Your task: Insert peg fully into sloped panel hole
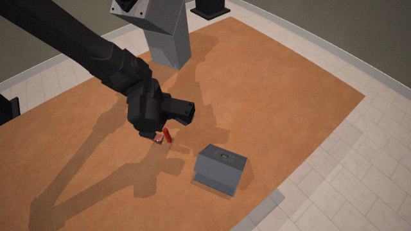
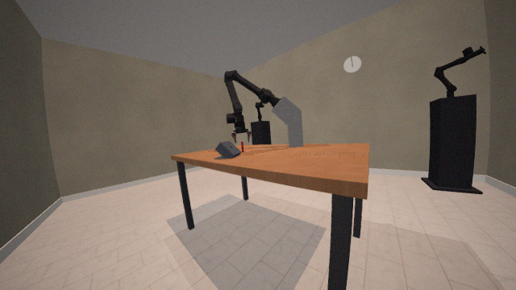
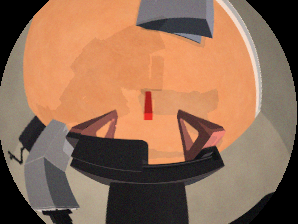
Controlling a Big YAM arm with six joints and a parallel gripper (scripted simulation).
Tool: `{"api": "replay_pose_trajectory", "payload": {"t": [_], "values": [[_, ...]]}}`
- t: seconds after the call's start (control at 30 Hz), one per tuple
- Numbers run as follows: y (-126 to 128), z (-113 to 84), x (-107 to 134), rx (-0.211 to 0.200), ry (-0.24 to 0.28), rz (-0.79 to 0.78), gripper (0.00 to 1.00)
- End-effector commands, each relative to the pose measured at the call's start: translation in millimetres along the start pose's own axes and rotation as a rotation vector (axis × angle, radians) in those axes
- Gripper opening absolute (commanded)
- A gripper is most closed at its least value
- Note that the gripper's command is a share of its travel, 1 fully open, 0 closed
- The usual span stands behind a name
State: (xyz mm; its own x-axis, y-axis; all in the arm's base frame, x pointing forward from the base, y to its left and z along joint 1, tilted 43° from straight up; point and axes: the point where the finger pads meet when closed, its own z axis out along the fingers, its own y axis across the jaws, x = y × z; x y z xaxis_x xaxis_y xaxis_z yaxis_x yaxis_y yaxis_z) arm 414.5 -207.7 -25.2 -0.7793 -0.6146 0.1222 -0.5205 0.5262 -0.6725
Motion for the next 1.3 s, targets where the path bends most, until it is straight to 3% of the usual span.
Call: {"api": "replay_pose_trajectory", "payload": {"t": [0.0,0.17,0.33,0.4,0.53,0.77,0.9,0.97,1.27], "values": [[-5.7,3.9,-1.2,0.01,-0.006,0.0,1.0],[-5.5,6.7,-1.0,0.01,-0.006,0.0,1.0],[-3.8,2.0,-1.8,0.008,-0.005,0.002,0.43],[-3.8,2.0,-1.8,0.008,-0.005,0.002,0.43],[-3.8,2.0,-1.8,0.008,-0.005,0.002,0.0],[-3.9,-2.3,-1.8,0.008,-0.005,0.002,0.0],[-4.0,-21.2,-2.0,0.01,-0.006,0.001,0.0],[-4.0,-21.2,-2.0,0.01,-0.006,0.001,0.0],[-4.0,-66.4,-2.1,0.011,-0.006,0.001,0.0]]}}
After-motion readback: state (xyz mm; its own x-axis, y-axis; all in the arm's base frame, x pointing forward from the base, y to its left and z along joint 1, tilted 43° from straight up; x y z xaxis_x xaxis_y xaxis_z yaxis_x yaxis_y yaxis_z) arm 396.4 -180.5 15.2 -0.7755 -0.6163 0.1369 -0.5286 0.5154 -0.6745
